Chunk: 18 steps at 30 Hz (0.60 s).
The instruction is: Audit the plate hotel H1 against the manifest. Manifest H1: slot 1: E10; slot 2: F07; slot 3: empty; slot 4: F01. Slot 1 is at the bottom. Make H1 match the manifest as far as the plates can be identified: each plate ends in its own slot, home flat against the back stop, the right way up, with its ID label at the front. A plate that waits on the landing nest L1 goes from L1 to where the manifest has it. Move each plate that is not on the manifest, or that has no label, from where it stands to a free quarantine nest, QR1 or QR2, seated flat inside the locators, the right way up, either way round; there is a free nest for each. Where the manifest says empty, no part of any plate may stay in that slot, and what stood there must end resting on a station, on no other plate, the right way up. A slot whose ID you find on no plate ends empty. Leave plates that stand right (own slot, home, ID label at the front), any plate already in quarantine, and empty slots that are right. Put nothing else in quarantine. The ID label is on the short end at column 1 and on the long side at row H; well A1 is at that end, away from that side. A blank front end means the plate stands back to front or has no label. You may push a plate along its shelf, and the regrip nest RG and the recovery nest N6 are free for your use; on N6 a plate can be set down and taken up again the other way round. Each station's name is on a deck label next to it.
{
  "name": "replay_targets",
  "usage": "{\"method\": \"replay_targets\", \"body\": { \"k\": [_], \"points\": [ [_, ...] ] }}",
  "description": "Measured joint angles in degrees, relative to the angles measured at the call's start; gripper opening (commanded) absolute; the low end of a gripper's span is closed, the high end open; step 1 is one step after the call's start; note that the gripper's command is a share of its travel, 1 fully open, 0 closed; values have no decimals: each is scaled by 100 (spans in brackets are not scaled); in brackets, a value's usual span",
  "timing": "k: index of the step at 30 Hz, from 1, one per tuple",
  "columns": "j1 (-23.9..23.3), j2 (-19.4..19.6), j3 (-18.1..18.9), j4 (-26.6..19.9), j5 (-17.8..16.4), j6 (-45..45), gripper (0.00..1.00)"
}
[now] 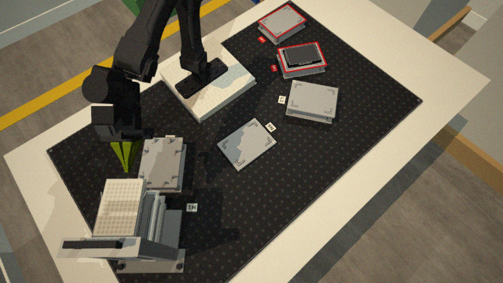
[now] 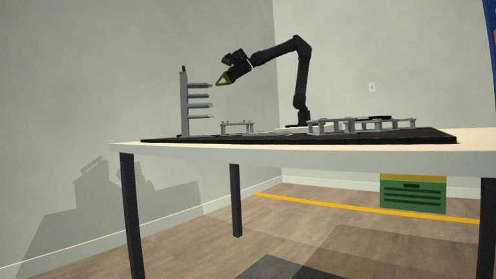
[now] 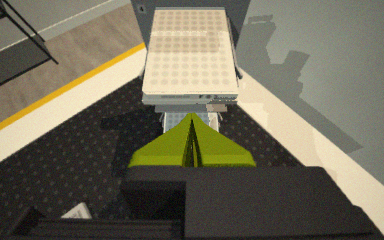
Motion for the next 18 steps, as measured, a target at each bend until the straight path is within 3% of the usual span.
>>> {"method": "replay_targets", "body": {
  "k": [18],
  "points": [
    [-229, -540, -404, -155, -190, -118, 0]
  ]
}}
